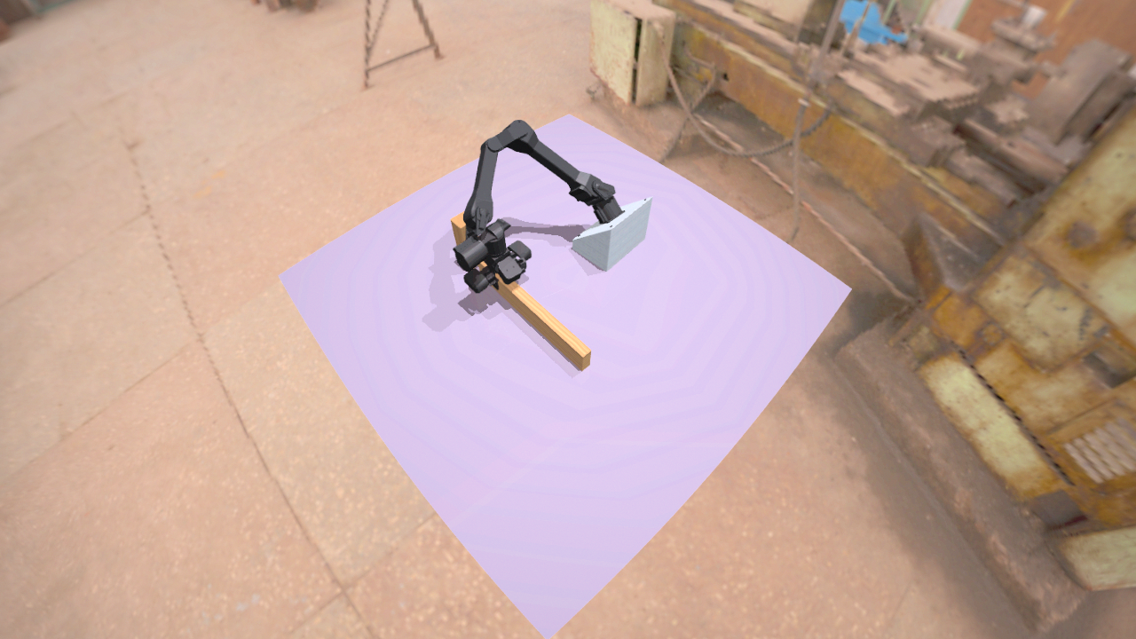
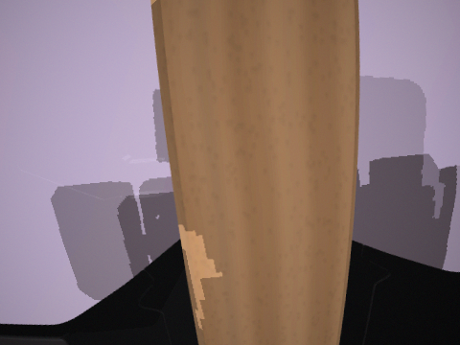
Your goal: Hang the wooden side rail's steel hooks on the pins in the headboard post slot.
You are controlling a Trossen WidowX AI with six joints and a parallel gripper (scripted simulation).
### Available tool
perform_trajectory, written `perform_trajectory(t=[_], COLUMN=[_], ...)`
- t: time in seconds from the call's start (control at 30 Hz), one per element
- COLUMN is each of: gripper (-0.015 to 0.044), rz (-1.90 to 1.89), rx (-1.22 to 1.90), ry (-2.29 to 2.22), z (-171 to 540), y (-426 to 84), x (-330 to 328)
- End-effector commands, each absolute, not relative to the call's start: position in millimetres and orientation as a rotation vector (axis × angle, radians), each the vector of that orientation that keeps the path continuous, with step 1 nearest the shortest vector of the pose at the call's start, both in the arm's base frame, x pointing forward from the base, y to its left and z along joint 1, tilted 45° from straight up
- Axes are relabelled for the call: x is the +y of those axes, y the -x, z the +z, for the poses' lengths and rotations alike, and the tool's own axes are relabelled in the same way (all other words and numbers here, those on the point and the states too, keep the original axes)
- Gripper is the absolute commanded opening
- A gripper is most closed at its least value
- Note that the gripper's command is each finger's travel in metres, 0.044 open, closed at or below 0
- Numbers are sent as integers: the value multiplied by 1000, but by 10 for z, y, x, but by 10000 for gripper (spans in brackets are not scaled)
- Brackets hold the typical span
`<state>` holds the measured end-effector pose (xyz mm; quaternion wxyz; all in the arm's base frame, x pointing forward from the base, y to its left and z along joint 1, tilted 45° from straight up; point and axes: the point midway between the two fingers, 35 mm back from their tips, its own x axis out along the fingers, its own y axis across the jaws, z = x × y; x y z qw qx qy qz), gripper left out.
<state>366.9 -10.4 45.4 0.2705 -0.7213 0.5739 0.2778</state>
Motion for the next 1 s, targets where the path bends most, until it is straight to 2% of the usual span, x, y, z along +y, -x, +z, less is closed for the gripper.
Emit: perform_trajectory(t=[0.0,0.97], gripper=[0,0], rz=[754,754], rx=[1534,1534], ry=[1957,1957], z=[480,514], y=[-3669,-3659], x=[-51,-18])
